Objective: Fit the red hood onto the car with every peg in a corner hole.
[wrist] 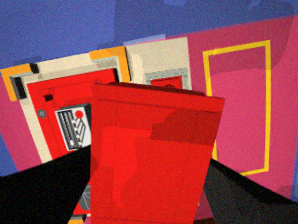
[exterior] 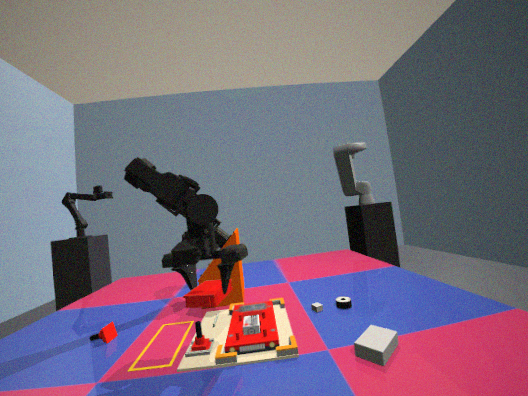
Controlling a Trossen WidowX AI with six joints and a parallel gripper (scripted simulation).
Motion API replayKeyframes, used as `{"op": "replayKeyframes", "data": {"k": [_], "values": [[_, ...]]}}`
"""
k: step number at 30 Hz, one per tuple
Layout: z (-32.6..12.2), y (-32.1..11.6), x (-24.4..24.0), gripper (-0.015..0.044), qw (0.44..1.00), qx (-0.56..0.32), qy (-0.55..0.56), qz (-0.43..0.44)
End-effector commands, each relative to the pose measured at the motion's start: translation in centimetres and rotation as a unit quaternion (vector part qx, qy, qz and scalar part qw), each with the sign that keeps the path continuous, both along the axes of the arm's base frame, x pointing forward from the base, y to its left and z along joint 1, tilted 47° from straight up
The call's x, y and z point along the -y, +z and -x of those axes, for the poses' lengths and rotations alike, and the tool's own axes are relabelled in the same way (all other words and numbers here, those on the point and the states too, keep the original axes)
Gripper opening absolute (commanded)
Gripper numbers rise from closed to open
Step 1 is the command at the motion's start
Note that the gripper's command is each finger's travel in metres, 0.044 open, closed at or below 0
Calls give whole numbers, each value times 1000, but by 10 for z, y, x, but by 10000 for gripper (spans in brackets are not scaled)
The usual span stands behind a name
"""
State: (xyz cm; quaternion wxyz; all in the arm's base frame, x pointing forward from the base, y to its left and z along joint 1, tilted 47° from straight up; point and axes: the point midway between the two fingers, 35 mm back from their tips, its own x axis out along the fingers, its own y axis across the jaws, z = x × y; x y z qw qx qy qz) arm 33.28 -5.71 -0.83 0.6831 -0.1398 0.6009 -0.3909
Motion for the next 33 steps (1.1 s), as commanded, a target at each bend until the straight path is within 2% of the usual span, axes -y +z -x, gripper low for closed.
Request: {"op": "replayKeyframes", "data": {"k": [1,24,33], "values": [[-5,-7,-9,0,1000,-12,15,-1],[-14,-62,-58,0,991,-92,96,9],[-14,-68,-53,0,991,-94,98,10]]}}
